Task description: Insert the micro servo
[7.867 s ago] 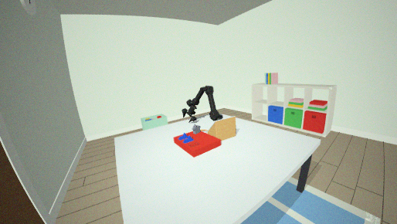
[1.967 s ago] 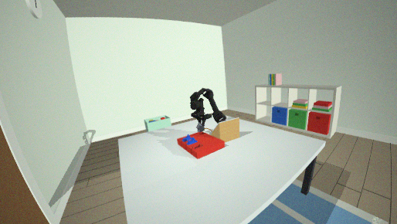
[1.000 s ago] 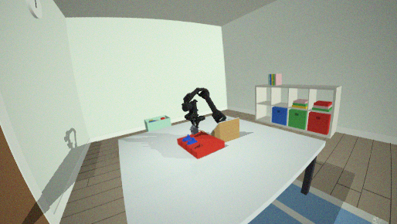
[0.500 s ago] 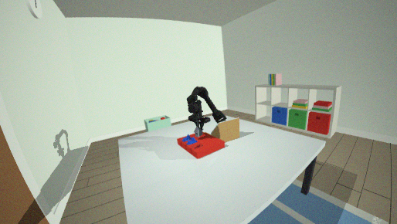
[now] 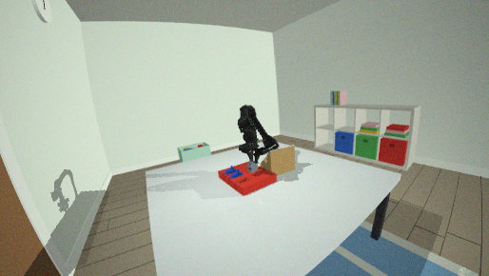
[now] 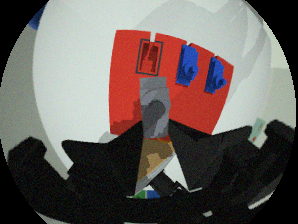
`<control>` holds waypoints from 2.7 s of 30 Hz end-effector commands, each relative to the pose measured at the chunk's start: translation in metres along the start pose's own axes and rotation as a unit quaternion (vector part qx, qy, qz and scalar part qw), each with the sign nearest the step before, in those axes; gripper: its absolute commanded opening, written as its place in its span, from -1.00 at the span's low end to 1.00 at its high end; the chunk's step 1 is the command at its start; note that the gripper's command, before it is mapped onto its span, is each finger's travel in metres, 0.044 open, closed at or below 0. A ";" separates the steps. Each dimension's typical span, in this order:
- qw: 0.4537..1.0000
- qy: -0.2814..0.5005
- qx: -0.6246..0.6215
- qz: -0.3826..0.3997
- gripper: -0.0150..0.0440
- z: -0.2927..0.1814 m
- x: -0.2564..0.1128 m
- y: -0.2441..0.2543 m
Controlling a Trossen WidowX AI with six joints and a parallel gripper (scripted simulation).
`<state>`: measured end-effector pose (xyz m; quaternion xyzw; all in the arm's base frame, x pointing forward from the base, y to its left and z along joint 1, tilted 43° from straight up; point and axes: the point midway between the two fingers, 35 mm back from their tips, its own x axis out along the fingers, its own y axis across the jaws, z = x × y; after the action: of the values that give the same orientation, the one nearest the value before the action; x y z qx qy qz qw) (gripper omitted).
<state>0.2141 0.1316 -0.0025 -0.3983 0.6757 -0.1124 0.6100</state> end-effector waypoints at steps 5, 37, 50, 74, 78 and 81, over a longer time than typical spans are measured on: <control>1.000 -0.007 0.002 0.005 -0.49 0.006 -0.004 0.018; 0.867 -0.008 -0.498 0.001 -0.49 0.006 -0.004 0.018; 0.734 -0.008 -0.679 -0.001 -0.49 0.006 -0.004 0.018; 0.399 -0.007 -0.917 -0.004 -0.49 0.006 -0.004 0.018; 0.334 -0.007 -0.942 -0.004 -0.49 0.006 -0.004 0.018; 0.285 -0.007 -0.958 -0.005 -0.49 0.006 -0.004 0.018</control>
<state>0.2115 0.1455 -0.0126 -0.7088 0.3235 0.6014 -0.1769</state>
